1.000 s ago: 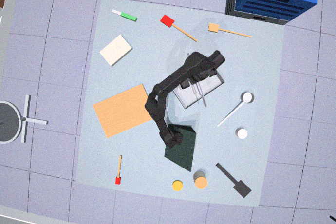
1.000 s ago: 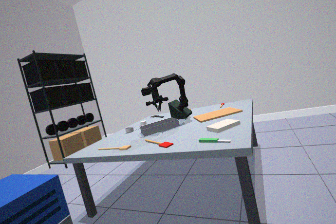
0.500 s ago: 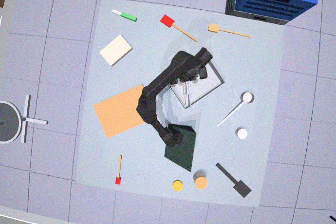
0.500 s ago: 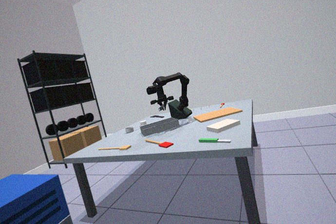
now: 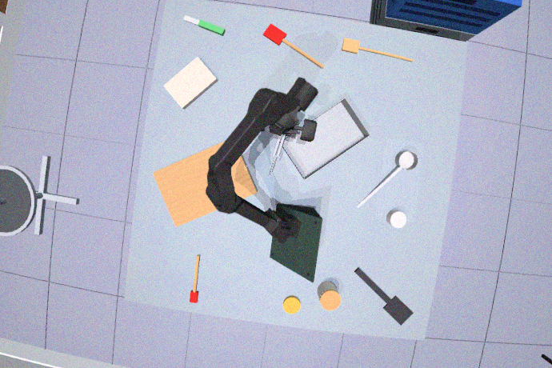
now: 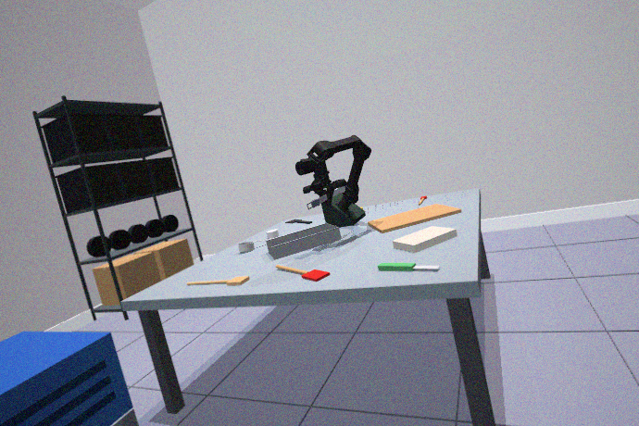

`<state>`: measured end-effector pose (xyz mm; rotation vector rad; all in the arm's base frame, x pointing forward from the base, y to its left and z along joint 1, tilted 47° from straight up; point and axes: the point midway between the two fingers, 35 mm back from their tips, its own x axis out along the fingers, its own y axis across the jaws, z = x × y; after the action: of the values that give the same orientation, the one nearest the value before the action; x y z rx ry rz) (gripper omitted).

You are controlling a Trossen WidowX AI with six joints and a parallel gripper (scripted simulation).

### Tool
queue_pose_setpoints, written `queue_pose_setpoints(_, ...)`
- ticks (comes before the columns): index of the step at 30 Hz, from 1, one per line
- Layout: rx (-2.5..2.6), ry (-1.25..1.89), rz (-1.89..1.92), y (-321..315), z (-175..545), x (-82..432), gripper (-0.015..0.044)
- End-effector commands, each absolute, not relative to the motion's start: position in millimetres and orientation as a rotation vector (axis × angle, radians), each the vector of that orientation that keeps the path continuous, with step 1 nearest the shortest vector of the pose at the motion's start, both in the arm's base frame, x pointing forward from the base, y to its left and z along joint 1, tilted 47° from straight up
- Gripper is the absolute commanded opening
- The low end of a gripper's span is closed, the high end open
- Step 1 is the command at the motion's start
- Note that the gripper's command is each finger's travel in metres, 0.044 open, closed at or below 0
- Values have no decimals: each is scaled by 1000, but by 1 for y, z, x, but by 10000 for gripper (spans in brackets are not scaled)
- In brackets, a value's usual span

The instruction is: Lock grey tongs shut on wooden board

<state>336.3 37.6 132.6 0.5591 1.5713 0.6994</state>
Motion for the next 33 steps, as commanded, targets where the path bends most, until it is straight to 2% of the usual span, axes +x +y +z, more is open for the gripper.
queue_pose_setpoints(1, 658, 1615, 602, 48, 149, 326, -150)
queue_pose_setpoints(16, 952, 1751, 294, 86, 192, 287, -150)
queue_pose_setpoints(33, 1069, 1784, 149, 101, 211, 267, -150)
